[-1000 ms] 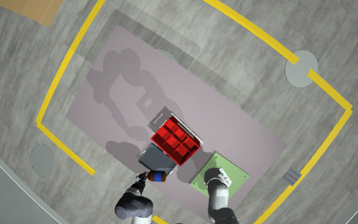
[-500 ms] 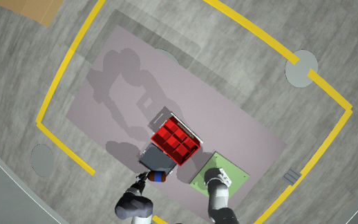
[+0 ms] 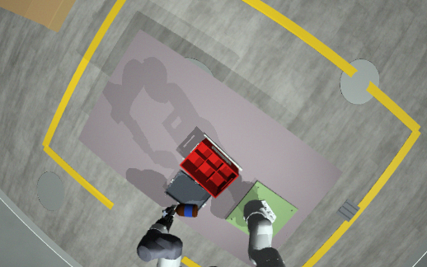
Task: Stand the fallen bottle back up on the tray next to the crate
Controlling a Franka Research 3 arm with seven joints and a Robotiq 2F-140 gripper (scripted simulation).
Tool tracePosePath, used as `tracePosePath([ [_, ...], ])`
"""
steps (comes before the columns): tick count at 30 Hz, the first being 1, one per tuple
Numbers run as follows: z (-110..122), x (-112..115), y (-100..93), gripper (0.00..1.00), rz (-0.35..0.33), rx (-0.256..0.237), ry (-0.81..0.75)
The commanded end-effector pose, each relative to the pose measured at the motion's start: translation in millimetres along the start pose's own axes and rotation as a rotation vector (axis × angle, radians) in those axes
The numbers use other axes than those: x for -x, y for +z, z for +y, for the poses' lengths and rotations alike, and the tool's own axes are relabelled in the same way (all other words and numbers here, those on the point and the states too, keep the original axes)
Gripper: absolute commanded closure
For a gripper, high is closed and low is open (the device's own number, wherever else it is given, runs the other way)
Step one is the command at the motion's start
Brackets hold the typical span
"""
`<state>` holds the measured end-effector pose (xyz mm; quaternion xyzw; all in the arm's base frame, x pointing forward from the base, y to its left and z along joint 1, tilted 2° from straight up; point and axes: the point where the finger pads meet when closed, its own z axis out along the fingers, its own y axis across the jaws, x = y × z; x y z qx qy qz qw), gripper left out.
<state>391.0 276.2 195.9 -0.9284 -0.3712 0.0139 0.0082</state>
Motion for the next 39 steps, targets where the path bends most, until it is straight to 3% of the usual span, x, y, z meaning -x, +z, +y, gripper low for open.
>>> tracePosePath([
  [1, 0.7, -1.4, -2.4, 1.00, 0.004, 0.001, 0.041],
  [19, 0.7, -1.4, -2.4, 1.00, 0.004, 0.001, 0.251],
  [39, 0.7, -1.4, -2.4, 1.00, 0.004, 0.001, 0.260],
])
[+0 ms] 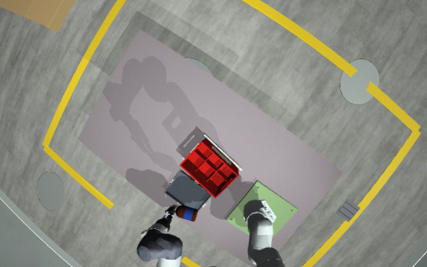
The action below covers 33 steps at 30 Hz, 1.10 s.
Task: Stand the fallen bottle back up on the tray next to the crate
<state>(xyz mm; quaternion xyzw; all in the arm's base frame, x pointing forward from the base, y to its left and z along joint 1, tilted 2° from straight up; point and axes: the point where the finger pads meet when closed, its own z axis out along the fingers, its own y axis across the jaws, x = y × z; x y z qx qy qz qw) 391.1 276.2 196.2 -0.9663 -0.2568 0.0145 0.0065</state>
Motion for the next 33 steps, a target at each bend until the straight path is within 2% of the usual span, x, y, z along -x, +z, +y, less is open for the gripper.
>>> tracePosePath([
  [1, 0.3, -1.4, -2.1, 1.00, 0.004, 0.000, 0.019],
  [24, 0.3, -1.4, -2.1, 1.00, 0.004, 0.000, 0.021],
  [33, 0.3, -1.4, -2.1, 1.00, 0.004, 0.000, 0.074],
])
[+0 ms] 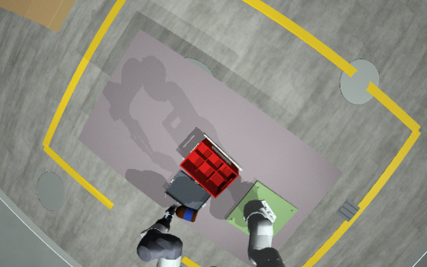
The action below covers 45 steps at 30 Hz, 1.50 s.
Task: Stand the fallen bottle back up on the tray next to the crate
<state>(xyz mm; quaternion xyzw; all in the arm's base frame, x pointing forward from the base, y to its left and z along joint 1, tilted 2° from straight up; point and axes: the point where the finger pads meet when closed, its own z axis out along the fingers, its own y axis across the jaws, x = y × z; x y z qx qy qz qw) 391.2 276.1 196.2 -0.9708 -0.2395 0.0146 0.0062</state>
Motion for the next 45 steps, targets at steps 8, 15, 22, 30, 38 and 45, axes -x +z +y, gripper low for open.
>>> tracePosePath([
  [8, 0.2, -1.4, -2.1, 1.00, 0.004, 0.000, 0.162],
  [15, 0.2, -1.4, -2.1, 1.00, 0.004, 0.000, 0.235],
  [22, 0.2, -1.4, -2.1, 1.00, 0.004, 0.000, 0.245],
  [30, 0.2, -1.4, -2.1, 1.00, 0.004, 0.000, 0.245],
  [38, 0.2, -1.4, -2.1, 1.00, 0.004, 0.000, 0.245],
  [45, 0.2, -1.4, -2.1, 1.00, 0.004, 0.000, 0.245],
])
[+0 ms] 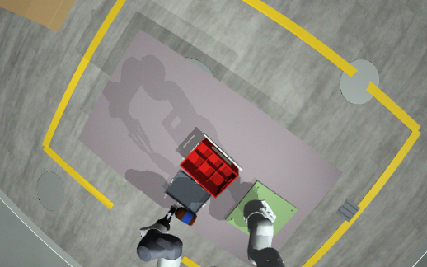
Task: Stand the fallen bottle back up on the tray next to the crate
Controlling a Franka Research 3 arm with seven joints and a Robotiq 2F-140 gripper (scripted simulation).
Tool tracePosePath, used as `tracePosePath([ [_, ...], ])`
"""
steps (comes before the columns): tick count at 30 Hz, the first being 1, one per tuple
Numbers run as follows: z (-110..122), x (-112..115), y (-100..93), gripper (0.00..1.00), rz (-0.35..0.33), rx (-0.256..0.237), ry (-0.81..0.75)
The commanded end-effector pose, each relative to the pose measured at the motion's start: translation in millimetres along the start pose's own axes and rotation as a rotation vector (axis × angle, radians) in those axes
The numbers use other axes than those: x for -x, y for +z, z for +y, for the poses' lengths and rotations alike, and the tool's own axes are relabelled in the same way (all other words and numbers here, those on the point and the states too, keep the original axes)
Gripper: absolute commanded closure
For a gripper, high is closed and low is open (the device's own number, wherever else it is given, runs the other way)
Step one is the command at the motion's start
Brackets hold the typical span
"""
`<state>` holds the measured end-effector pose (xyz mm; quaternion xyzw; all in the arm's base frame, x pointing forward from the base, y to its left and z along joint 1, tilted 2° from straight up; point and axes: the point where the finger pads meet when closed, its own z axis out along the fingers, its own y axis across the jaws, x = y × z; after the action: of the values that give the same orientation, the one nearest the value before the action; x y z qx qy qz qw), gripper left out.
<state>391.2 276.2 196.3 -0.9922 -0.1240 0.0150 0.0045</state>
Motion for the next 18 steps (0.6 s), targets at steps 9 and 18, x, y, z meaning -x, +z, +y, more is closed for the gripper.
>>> tracePosePath([
  [9, -0.1, -1.4, -2.0, 1.00, 0.003, -0.001, 0.010],
  [18, -0.1, -1.4, -2.0, 1.00, 0.003, -0.001, 0.032],
])
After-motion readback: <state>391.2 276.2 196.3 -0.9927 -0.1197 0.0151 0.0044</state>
